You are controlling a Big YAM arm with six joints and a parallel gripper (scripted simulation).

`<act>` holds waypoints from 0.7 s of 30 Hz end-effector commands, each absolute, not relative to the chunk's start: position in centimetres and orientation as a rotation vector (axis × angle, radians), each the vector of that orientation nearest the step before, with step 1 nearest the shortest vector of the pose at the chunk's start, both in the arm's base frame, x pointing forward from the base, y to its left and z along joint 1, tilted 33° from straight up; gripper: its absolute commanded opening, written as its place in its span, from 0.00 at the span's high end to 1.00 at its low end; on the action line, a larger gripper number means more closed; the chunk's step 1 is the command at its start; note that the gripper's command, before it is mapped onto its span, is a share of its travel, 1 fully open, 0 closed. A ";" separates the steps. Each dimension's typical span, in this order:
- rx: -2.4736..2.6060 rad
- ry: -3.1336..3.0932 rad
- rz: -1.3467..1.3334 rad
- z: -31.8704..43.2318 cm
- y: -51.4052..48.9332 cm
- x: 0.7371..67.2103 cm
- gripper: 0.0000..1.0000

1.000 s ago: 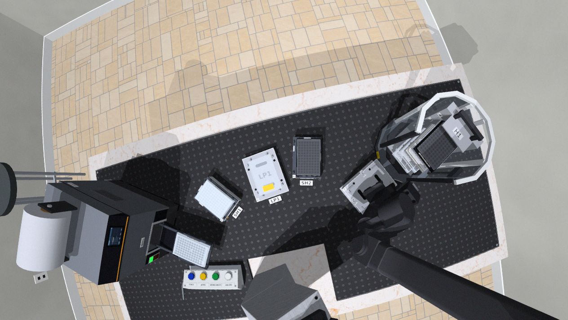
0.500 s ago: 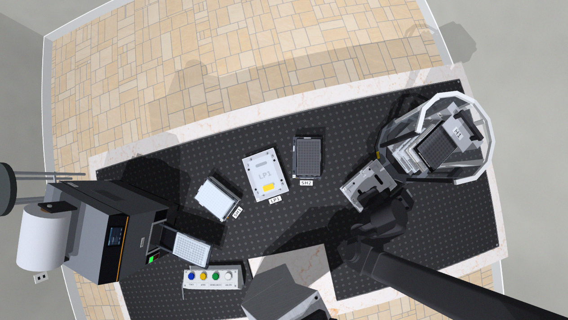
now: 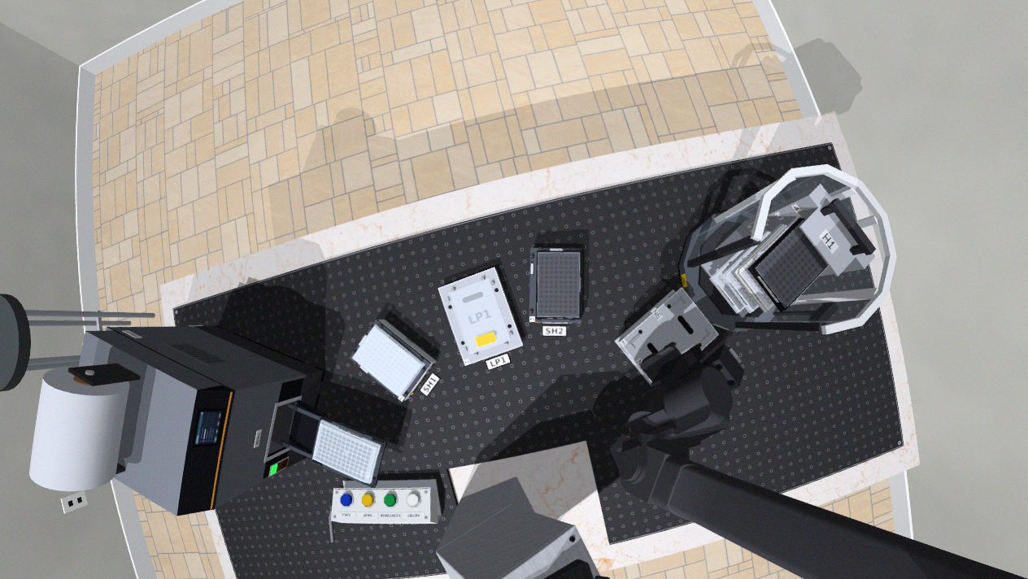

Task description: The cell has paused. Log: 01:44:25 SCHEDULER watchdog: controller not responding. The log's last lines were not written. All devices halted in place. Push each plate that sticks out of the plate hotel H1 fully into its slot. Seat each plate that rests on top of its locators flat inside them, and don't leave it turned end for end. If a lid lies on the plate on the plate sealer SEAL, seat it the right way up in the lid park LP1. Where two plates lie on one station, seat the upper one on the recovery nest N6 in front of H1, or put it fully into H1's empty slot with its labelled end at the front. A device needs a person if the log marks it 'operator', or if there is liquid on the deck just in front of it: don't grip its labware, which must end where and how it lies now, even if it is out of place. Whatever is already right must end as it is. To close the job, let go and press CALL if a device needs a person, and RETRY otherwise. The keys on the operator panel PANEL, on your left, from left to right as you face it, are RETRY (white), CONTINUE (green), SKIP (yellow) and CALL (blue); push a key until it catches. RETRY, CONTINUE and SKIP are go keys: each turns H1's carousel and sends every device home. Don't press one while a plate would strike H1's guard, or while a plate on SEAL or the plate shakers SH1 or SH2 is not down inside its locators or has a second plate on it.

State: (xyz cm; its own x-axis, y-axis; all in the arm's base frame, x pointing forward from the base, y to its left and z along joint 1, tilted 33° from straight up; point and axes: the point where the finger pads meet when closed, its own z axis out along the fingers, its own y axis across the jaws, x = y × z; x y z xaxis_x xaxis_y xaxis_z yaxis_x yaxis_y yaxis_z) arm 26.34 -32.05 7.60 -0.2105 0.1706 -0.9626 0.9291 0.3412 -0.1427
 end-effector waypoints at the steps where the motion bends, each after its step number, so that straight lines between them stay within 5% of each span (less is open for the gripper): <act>1: 0.998 1.620 -0.955 8.9 -30.9 26.7 1.00; 21: 0.998 1.612 -0.954 13.1 -28.5 26.5 1.00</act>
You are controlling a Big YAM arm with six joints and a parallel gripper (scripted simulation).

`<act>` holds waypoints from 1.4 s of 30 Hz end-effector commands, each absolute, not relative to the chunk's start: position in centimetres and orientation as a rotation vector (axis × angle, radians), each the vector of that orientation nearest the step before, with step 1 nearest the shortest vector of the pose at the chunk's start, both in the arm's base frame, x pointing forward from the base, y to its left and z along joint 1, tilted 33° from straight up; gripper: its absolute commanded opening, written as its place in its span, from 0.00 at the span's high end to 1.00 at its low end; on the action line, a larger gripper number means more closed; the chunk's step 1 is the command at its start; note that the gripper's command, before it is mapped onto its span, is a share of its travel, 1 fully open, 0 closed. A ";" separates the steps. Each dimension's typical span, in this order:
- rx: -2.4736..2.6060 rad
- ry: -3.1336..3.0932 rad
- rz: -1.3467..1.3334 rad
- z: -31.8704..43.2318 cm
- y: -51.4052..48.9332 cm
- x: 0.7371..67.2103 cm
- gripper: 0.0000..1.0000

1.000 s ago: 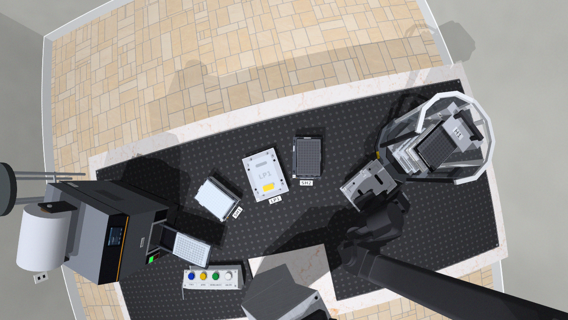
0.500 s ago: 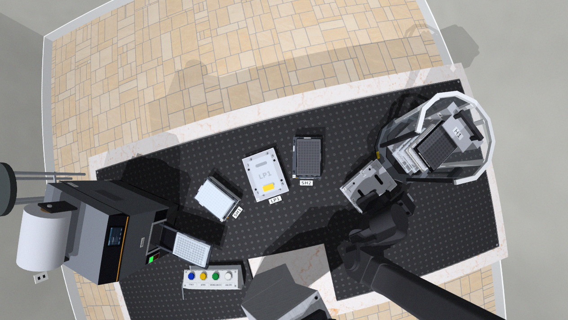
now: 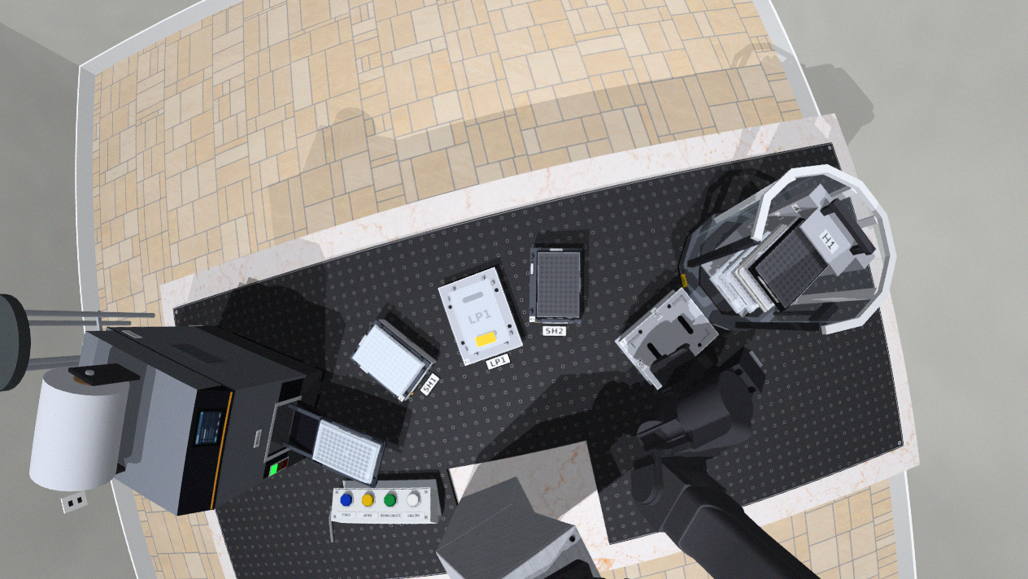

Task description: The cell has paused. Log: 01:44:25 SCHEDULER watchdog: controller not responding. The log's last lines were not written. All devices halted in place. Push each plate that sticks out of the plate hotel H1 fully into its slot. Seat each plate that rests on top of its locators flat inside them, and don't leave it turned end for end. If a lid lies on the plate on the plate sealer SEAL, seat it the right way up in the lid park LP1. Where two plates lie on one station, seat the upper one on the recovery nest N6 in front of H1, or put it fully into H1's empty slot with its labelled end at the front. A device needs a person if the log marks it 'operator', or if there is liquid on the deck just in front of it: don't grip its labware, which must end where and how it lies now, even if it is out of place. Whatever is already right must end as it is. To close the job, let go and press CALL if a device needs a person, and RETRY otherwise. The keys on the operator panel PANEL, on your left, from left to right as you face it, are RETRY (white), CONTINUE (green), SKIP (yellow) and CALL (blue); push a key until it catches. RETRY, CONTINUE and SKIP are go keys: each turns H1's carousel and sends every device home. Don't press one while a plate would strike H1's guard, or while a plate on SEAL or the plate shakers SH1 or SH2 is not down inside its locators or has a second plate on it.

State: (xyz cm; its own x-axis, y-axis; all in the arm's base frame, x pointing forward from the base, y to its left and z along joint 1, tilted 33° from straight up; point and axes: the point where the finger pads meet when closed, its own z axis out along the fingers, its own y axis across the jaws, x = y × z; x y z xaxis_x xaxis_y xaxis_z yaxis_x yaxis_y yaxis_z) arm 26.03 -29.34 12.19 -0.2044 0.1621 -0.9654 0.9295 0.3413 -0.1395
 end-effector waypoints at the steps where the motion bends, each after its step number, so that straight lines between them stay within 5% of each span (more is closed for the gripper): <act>1: 0.998 1.611 -0.954 13.4 -28.4 26.5 1.00; 26: 0.989 1.619 -0.938 17.8 -26.6 27.3 1.00; 42: 0.872 2.185 -0.877 15.5 -23.2 30.9 1.00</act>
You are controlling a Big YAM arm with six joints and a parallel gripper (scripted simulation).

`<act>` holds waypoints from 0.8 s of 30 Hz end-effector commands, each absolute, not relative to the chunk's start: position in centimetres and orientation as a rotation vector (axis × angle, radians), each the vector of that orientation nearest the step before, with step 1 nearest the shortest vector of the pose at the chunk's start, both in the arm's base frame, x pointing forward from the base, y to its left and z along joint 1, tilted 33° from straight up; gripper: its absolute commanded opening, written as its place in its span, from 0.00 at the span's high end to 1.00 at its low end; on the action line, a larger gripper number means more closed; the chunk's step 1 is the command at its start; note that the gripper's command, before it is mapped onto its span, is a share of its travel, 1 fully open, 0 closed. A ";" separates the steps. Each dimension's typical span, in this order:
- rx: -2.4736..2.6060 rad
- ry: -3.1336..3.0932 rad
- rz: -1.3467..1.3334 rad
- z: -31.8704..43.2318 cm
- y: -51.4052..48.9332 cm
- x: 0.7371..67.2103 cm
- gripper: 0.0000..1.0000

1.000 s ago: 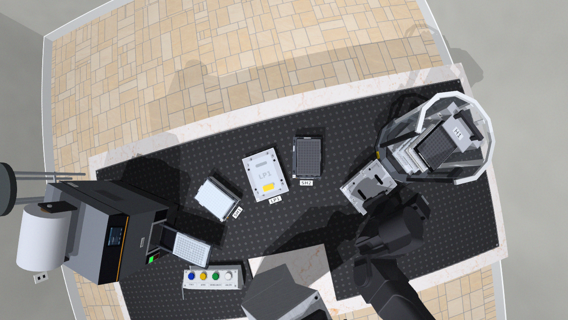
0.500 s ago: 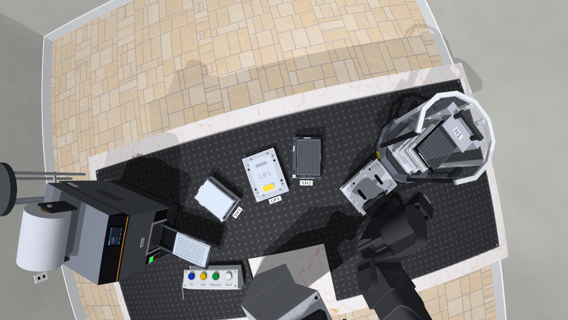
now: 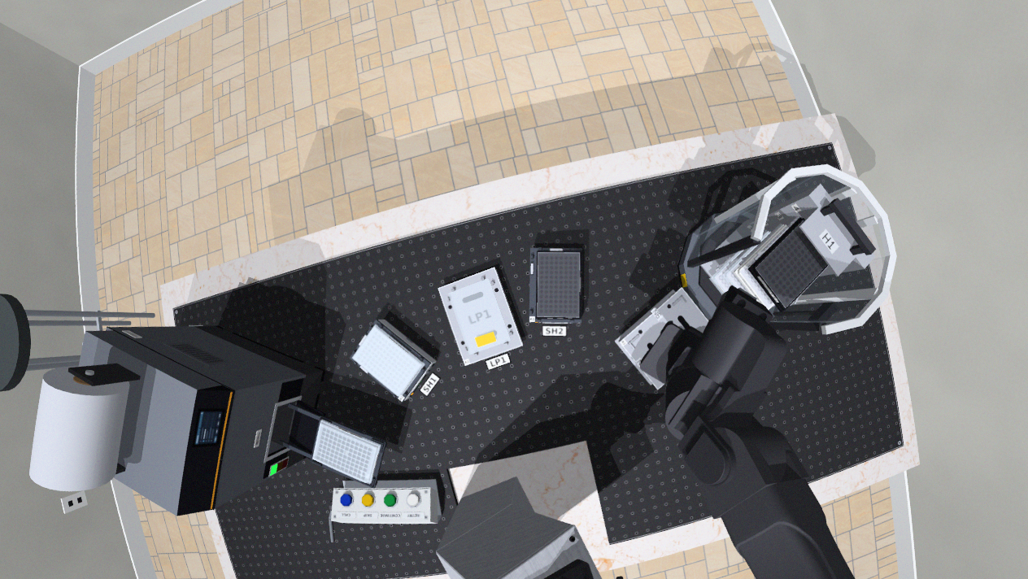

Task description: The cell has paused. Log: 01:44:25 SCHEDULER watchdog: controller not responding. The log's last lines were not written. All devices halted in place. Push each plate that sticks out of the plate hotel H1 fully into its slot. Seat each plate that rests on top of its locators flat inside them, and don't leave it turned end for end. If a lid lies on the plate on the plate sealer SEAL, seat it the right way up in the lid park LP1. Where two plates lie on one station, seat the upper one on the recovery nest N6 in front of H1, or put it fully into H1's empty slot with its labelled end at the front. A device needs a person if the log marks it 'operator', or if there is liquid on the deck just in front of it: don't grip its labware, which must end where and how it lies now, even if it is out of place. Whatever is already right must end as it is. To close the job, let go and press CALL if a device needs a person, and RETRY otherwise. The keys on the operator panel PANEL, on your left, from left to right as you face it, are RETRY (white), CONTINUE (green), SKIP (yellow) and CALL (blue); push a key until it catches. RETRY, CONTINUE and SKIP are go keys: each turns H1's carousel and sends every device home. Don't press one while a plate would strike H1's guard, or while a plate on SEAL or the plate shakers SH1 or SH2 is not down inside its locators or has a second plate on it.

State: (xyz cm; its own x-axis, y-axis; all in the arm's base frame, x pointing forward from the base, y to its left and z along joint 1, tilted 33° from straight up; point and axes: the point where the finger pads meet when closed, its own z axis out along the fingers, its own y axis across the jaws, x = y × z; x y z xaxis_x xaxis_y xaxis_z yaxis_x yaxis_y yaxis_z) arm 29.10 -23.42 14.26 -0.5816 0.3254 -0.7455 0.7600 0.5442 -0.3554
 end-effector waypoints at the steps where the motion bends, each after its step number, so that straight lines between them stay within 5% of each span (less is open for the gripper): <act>1: 0.872 2.185 -0.877 15.5 -23.2 30.9 1.00; 24: 0.686 2.712 -0.762 12.7 -18.4 35.5 1.00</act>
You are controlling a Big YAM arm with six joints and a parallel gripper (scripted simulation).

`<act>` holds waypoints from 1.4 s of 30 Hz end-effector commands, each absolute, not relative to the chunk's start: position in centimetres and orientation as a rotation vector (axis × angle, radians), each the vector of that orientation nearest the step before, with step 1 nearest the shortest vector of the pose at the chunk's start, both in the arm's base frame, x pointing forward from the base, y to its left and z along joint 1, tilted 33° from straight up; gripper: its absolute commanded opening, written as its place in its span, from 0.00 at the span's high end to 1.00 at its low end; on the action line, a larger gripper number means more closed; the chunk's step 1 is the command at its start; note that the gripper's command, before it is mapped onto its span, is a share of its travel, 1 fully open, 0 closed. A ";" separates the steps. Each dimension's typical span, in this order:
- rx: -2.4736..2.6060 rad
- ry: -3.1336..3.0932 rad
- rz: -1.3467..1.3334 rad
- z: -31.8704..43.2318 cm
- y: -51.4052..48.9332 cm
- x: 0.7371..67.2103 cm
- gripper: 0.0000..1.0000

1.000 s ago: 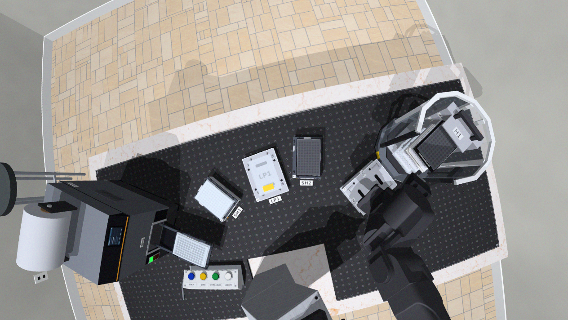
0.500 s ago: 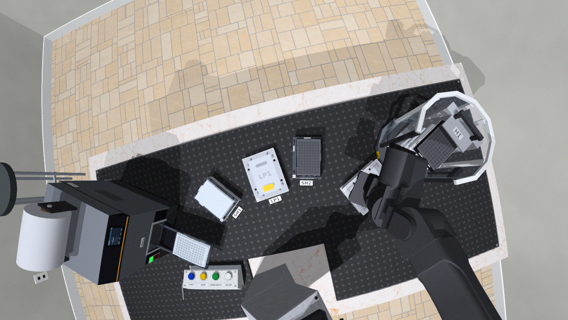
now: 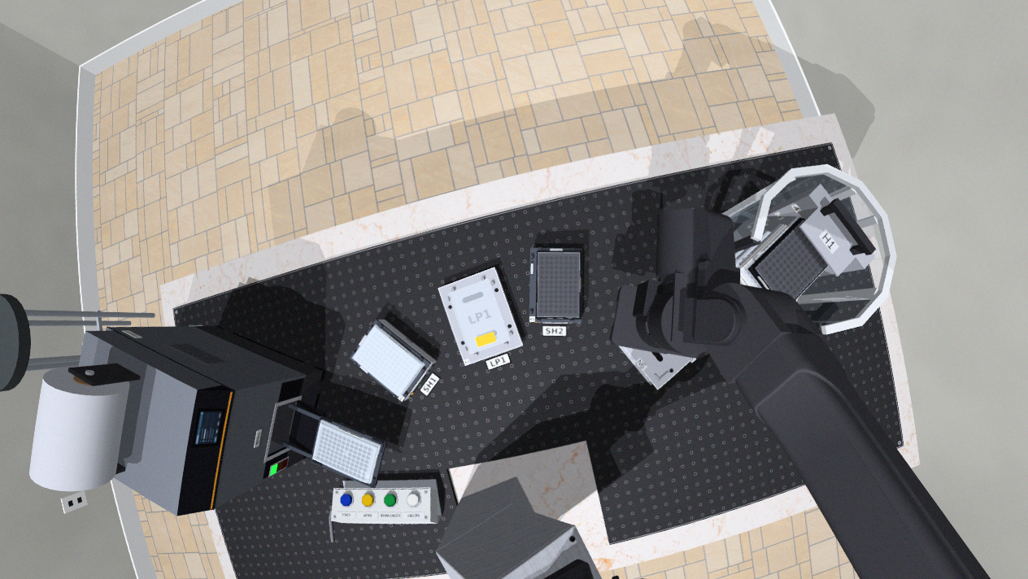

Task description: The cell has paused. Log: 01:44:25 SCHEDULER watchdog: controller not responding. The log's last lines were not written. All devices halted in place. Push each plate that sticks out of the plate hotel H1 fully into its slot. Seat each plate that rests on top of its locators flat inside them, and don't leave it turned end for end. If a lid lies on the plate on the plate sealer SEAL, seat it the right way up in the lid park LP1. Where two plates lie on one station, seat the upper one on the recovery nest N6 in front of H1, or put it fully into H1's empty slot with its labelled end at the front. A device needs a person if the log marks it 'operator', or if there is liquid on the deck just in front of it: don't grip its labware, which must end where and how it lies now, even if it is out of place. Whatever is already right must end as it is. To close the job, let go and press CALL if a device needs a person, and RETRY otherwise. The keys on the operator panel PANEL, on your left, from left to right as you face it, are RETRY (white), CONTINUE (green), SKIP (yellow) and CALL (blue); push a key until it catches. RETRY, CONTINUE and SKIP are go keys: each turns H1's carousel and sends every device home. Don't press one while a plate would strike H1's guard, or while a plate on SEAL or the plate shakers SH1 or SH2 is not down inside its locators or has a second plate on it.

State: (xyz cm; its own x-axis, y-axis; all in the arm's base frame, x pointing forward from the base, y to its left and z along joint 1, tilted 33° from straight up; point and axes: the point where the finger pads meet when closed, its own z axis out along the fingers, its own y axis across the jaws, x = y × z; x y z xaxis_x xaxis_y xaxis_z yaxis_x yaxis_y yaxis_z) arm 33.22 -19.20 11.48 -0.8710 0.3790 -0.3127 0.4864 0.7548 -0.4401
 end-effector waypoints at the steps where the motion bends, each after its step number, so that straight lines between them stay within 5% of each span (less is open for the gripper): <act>1: 0.686 2.706 -0.761 12.6 -18.2 35.9 1.00; 20: 0.161 2.872 -0.833 9.9 -13.6 38.5 1.00; 42: 0.189 2.872 -0.828 6.5 -8.0 40.6 1.00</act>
State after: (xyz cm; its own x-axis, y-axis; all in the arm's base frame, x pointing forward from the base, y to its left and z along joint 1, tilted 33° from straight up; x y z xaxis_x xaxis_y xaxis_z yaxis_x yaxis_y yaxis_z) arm 38.45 -9.28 5.70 -0.9886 0.0738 -0.1315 0.1324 0.8421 -0.5228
